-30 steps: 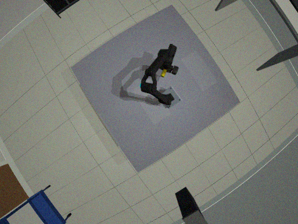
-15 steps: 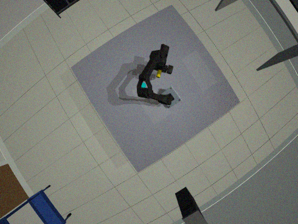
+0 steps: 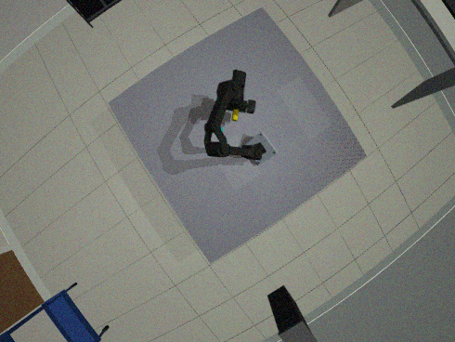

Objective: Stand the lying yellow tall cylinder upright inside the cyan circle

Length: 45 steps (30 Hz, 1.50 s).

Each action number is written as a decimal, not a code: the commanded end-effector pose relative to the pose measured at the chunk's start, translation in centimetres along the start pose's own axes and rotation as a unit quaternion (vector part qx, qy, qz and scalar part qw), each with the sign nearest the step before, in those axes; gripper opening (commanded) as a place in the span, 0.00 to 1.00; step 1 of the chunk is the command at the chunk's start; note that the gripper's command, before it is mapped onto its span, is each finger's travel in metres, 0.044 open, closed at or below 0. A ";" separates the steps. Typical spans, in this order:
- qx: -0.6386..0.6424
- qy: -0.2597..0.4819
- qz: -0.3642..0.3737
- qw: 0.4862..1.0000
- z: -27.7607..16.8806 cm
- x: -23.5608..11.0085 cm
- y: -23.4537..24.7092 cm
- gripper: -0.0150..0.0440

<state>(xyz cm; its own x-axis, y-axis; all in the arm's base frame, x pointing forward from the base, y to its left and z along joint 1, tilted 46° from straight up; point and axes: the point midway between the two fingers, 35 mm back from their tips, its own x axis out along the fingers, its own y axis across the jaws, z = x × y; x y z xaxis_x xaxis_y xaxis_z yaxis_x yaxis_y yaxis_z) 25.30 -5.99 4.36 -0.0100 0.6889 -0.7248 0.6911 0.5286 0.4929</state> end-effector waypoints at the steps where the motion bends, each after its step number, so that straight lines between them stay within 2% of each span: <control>1: -0.016 0.002 0.003 1.000 -0.6 -0.1 1.0 0.43; 36: -0.167 0.013 0.015 0.986 -8.6 -0.6 9.0 0.43; 45: -0.173 0.009 0.003 0.985 -9.1 -0.3 9.0 0.43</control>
<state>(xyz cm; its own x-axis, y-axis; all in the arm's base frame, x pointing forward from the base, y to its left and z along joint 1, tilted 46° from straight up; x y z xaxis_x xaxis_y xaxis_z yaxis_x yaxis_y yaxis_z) 25.12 2.99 13.54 -0.0162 0.7112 -0.7028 0.4043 0.6475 0.6460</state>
